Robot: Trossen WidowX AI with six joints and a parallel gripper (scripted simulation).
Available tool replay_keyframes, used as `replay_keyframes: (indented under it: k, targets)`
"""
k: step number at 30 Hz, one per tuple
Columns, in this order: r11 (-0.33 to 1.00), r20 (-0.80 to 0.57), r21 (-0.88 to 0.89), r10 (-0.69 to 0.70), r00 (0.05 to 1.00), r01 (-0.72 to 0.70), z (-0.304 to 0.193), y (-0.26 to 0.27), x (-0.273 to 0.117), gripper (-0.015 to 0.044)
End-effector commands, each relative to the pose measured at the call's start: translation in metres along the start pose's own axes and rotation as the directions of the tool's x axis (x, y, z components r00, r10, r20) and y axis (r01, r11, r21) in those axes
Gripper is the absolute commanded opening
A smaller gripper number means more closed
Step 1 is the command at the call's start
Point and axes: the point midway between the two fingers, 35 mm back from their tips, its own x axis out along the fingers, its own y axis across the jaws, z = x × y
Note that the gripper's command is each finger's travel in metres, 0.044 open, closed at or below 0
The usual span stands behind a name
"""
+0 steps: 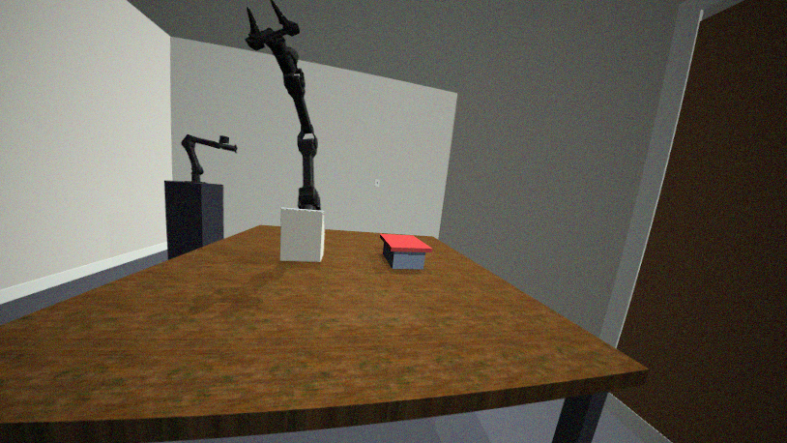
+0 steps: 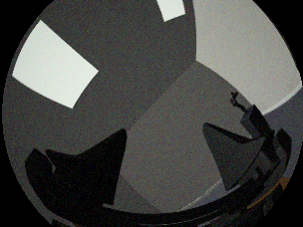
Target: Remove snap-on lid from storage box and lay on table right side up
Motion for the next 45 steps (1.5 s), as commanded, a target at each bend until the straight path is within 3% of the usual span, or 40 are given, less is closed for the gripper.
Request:
replay_keyframes:
  k: [1, 7, 13, 20, 22, 30, 33, 40, 42, 45]
  targets:
    - [1.0, -0.006, 0.003, 0.004, 1.0, -0.004, -0.003, 0.001, 0.0, 0.0374]
    - [0.988, -0.19, 0.099, 0.135, 0.972, -0.118, -0.09, 0.043, 0.002, 0.0235]
    - [0.966, -0.34, 0.188, 0.234, 0.911, -0.178, -0.164, 0.073, -0.013, 0.0235]
    - [0.925, -0.553, 0.321, 0.359, 0.752, -0.205, -0.275, 0.108, -0.061, 0.0235]
    - [0.921, -0.572, 0.333, 0.368, 0.733, -0.203, -0.286, 0.11, -0.067, 0.0235]
    - [0.888, -0.759, 0.44, 0.448, 0.473, -0.135, -0.398, 0.124, -0.154, 0.0235]
    - [0.885, -0.786, 0.451, 0.455, 0.419, -0.115, -0.416, 0.124, -0.173, 0.0235]
    - [0.888, -0.878, 0.46, 0.455, 0.146, 0.002, -0.49, 0.106, -0.271, 0.0235]
    - [0.889, -0.884, 0.457, 0.452, 0.119, 0.014, -0.496, 0.103, -0.281, 0.0235]
    - [0.899, -0.901, 0.434, 0.435, 0.003, 0.065, -0.518, 0.088, -0.324, 0.0235]
